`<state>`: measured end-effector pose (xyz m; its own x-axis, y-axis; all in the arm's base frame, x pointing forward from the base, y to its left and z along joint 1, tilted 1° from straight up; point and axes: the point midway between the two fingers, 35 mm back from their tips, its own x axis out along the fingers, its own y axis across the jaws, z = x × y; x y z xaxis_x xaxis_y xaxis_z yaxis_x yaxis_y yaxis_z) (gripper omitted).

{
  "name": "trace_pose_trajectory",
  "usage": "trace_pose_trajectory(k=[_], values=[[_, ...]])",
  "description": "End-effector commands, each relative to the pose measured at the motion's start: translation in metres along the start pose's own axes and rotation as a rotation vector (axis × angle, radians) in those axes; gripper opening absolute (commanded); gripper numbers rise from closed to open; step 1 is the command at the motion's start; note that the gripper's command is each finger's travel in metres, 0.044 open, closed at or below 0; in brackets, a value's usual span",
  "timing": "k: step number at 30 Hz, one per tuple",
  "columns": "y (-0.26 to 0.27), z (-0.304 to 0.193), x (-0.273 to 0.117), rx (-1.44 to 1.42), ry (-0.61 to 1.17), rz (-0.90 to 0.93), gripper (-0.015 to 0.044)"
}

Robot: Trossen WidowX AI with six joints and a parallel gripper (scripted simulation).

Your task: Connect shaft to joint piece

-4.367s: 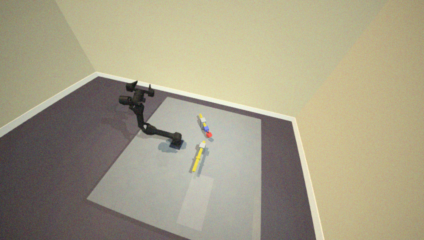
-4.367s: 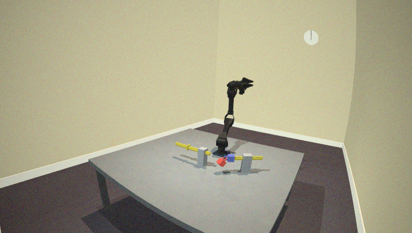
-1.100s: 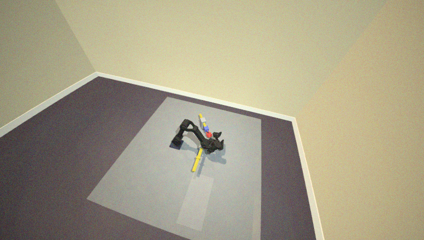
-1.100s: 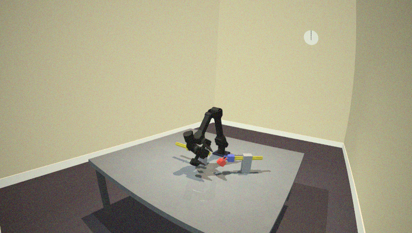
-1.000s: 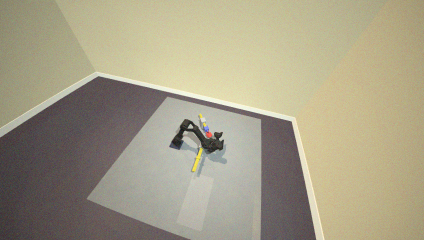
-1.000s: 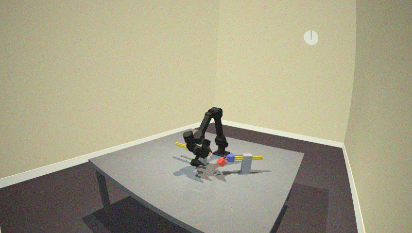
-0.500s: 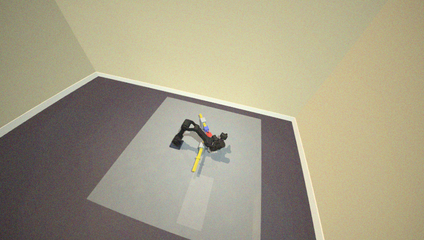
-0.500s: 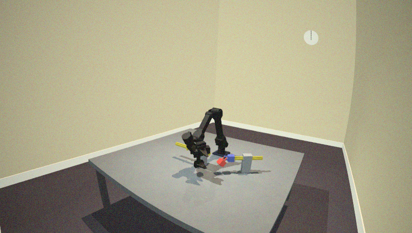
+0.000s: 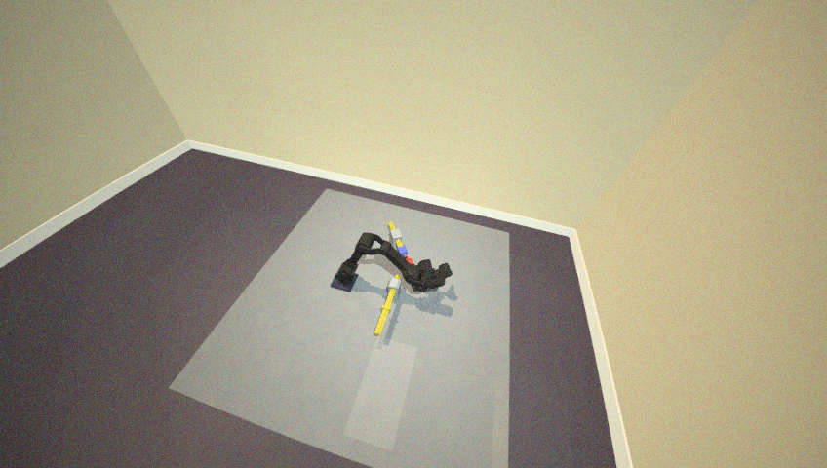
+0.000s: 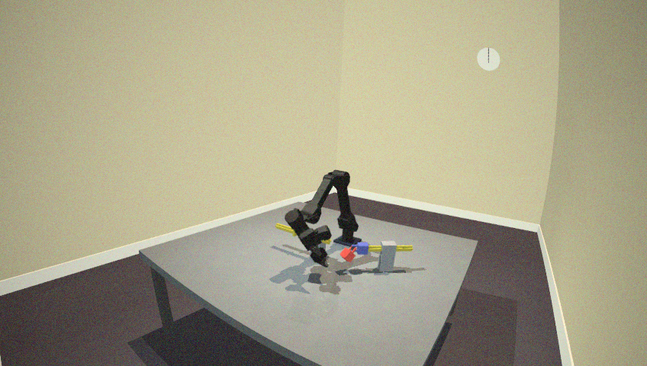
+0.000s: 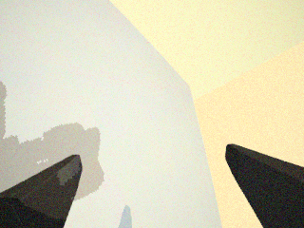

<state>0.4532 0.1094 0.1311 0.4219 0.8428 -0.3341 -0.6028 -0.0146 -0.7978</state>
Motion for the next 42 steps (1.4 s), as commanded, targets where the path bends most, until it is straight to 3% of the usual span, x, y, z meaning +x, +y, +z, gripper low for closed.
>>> trace_pose_trajectory(k=[1, 22, 42], values=[[0.0, -0.003, 0.004, 0.142, 0.031, 0.031, 0.044], [0.01, -0.007, 0.017, 0.822, 0.235, 0.159, 0.044], [0.026, 0.002, 0.016, 1.437, 0.545, 0.215, 0.044]])
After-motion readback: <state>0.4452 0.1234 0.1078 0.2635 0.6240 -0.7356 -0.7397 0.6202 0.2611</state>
